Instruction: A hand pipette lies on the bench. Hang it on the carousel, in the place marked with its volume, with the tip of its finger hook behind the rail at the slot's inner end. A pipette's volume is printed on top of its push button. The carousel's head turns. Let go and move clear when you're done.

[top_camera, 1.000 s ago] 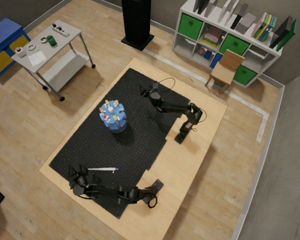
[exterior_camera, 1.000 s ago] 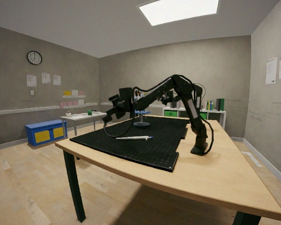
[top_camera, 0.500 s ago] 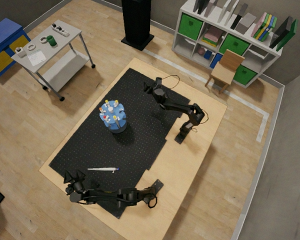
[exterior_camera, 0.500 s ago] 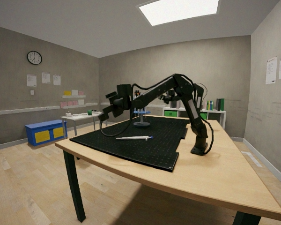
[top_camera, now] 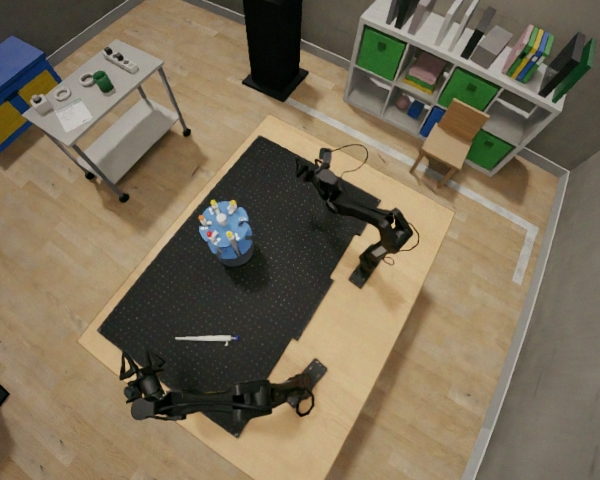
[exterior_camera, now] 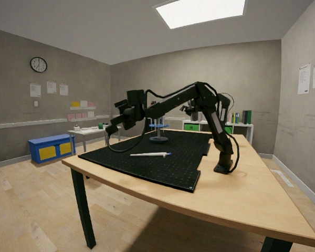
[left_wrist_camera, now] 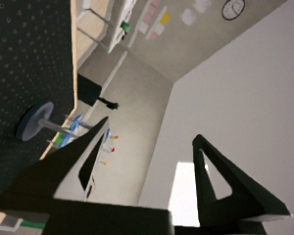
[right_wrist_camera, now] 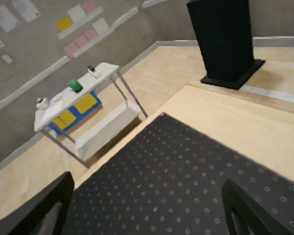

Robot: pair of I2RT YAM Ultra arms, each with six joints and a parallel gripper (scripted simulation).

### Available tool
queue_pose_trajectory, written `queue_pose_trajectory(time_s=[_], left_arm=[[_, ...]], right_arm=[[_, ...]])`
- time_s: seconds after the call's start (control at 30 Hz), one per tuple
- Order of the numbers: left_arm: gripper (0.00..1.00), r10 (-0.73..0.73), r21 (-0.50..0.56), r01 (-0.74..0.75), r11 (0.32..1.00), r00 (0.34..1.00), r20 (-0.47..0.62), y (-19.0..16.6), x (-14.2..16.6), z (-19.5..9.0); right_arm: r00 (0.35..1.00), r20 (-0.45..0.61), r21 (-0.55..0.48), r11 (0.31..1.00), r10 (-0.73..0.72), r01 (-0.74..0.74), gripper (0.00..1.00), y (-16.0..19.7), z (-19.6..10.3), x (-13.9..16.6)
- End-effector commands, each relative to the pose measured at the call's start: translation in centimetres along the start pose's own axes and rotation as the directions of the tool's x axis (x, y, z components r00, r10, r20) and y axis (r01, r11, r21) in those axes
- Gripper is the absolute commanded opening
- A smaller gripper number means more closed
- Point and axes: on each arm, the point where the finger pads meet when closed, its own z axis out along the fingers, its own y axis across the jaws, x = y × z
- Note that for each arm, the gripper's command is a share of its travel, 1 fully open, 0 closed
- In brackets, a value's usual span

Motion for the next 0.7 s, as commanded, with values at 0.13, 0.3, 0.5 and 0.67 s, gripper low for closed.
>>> queue_pose_trajectory(time_s=[0.13, 0.3, 0.5, 0.67], left_arm=[[1.0, 0.003, -0.016, -0.003, 1.0, 1.0, -0.008, -1.3, -1.2, -1.7], [1.0, 0.003, -0.016, -0.003, 1.0, 1.0, -0.008, -2.0, -1.8, -2.5], [1.0, 0.006, -0.014, -0.006, 1.0, 1.0, -0.009, -2.0, -1.2, -2.2], [1.0, 0.006, -0.014, -0.006, 1.0, 1.0, -0.009, -2.0, -1.2, -2.2]], right_arm=[[0.999, 0.036, -0.05, 0.999, 0.01, -0.008, 1.0, 0.5, 0.0, -4.2], [0.999, 0.037, -0.05, 0.999, 0.009, -0.007, 1.0, -0.2, 0.3, -5.1], [0.981, -0.126, -0.043, 0.989, -0.145, 0.14, 1.0, 1.8, -3.9, -6.1], [0.923, -0.288, -0.032, 0.966, -0.256, 0.258, 1.0, 0.8, -5.6, -5.9]])
